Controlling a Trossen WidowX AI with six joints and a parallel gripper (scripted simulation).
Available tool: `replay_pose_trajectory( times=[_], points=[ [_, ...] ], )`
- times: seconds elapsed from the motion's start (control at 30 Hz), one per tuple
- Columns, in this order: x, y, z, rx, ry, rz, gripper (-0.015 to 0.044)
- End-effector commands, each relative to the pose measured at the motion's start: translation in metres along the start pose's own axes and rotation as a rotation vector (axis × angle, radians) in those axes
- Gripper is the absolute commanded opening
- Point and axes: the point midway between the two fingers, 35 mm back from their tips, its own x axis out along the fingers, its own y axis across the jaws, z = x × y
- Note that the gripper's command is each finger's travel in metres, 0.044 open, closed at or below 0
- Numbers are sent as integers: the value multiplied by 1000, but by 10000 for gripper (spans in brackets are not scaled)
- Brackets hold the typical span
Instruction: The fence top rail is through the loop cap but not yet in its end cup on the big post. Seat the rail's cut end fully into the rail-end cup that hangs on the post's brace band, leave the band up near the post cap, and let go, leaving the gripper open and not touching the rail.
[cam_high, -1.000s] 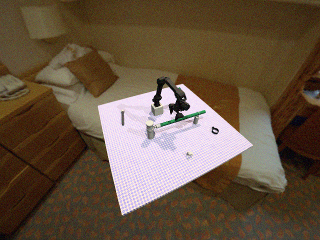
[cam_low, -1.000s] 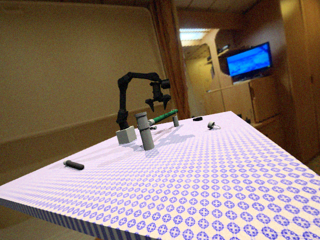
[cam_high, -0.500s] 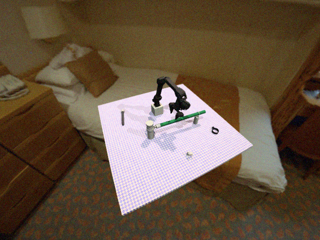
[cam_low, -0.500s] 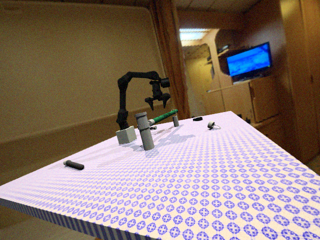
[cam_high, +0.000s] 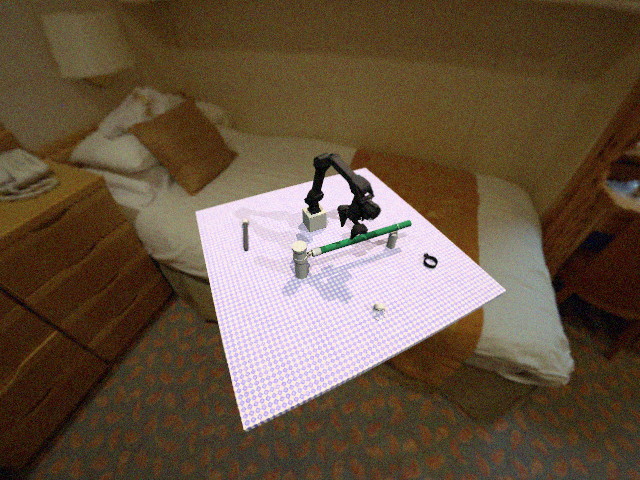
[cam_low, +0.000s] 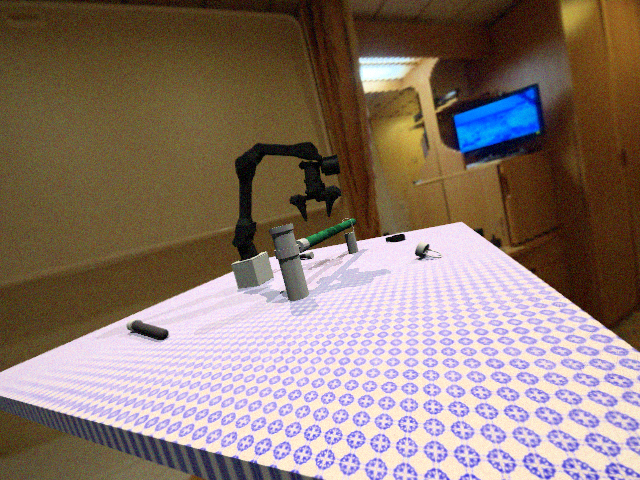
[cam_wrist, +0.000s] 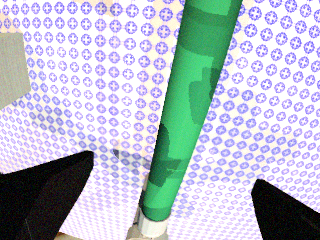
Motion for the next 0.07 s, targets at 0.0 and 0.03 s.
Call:
replay_pose_trajectory(
  times=[0.0, 0.03],
  points=[
    [0, 1, 0, 4, -4, 2, 440],
    [0, 1, 0, 4, -4, 2, 440]
  ],
)
